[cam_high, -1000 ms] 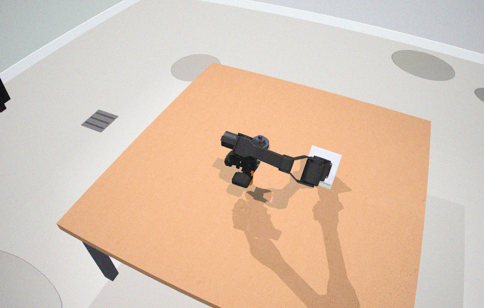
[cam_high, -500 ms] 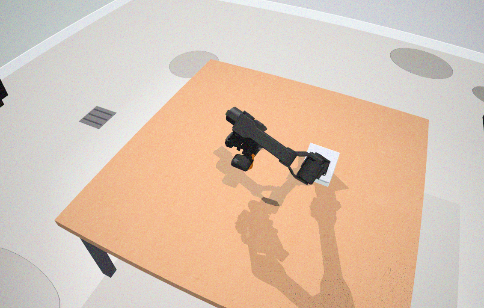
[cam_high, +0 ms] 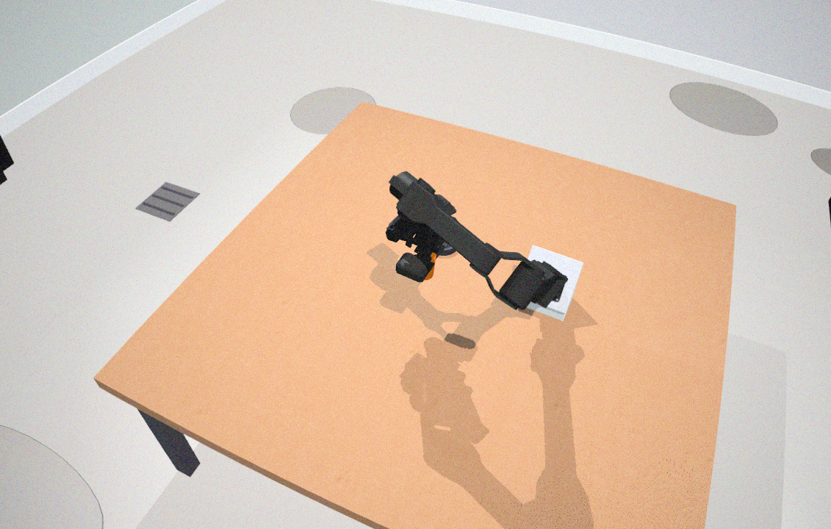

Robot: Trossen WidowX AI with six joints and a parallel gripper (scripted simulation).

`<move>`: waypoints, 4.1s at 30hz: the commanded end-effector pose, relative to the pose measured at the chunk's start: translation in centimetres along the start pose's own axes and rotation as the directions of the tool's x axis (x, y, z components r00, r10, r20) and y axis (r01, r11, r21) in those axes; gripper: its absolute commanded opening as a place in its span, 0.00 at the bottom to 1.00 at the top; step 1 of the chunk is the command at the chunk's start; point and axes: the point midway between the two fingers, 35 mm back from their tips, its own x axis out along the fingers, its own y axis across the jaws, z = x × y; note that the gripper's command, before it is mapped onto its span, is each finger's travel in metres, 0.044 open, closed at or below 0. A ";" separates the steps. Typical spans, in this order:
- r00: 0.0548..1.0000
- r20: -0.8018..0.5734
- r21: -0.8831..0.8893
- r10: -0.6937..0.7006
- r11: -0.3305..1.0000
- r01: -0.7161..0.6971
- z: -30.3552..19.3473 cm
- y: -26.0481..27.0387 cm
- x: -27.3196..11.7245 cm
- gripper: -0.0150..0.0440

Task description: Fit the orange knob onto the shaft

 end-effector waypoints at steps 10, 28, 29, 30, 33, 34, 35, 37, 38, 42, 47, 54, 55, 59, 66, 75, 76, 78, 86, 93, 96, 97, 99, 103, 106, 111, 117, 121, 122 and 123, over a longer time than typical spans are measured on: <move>1.000 -0.004 -0.017 -0.012 1.000 0.012 2.2 -3.5 0.3 0.25; 1.000 -0.022 -0.040 -0.013 0.999 0.012 4.3 -8.6 1.3 0.25; 1.000 -0.023 -0.041 -0.012 0.999 0.012 4.4 -8.9 1.4 0.25; 1.000 -0.024 -0.042 -0.012 0.999 0.011 4.5 -9.2 1.4 0.25; 1.000 -0.027 -0.046 -0.012 0.999 0.010 4.7 -10.1 1.6 0.25; 1.000 -0.028 -0.047 -0.011 0.999 0.010 4.8 -10.4 1.7 0.25; 1.000 -0.029 -0.049 -0.011 0.999 0.010 4.9 -10.7 1.8 0.25; 0.999 -0.031 -0.051 -0.010 0.999 0.009 5.0 -11.3 1.9 0.25; 0.999 -0.032 -0.052 -0.010 0.999 0.008 5.1 -11.6 2.0 0.25; 0.999 -0.035 -0.055 -0.008 0.998 0.006 5.3 -12.9 2.4 0.25; 0.999 -0.040 -0.059 -0.005 0.998 0.003 5.4 -14.4 2.8 0.25; 0.999 -0.048 -0.068 -0.005 0.998 0.002 5.6 -16.6 3.5 0.25; 0.999 -0.049 -0.070 -0.005 0.998 0.001 5.6 -16.9 3.6 0.25; 0.999 -0.054 -0.075 -0.003 0.997 -0.001 5.7 -18.2 4.0 0.25; 0.998 -0.061 -0.087 0.002 0.996 -0.007 5.6 -20.3 4.7 0.25; 0.998 -0.068 -0.105 0.016 0.994 -0.023 5.3 -23.1 5.7 0.25; 0.998 -0.068 -0.106 0.018 0.994 -0.025 5.3 -23.3 5.8 0.25; 0.997 -0.069 -0.108 0.019 0.994 -0.026 5.3 -23.5 5.9 0.25; 0.997 -0.069 -0.108 0.019 0.994 -0.026 5.2 -23.5 7.5 0.25; 0.997 -0.069 -0.113 0.020 0.993 -0.027 5.1 -23.4 8.2 0.25; 0.997 -0.069 -0.114 0.019 0.993 -0.027 5.2 -23.5 8.1 0.25; 0.997 -0.068 -0.114 0.019 0.993 -0.027 5.3 -23.6 8.1 0.25; 0.997 -0.068 -0.114 0.019 0.993 -0.027 5.3 -23.6 8.0 0.25; 0.997 -0.068 -0.114 0.019 0.993 -0.027 5.4 -23.6 7.9 0.25; 0.997 -0.068 -0.114 0.020 0.993 -0.027 5.4 -23.6 8.2 0.25; 0.997 -0.068 -0.114 0.020 0.993 -0.027 5.4 -23.5 8.4 0.25; 0.997 -0.068 -0.114 0.020 0.993 -0.027 5.4 -23.5 8.5 0.25; 0.997 -0.069 -0.114 0.019 0.993 -0.027 5.2 -23.5 8.1 0.25; 0.997 -0.069 -0.114 0.019 0.993 -0.027 5.2 -23.5 8.0 0.25; 0.997 -0.069 -0.114 0.019 0.993 -0.027 5.1 -23.5 8.0 0.25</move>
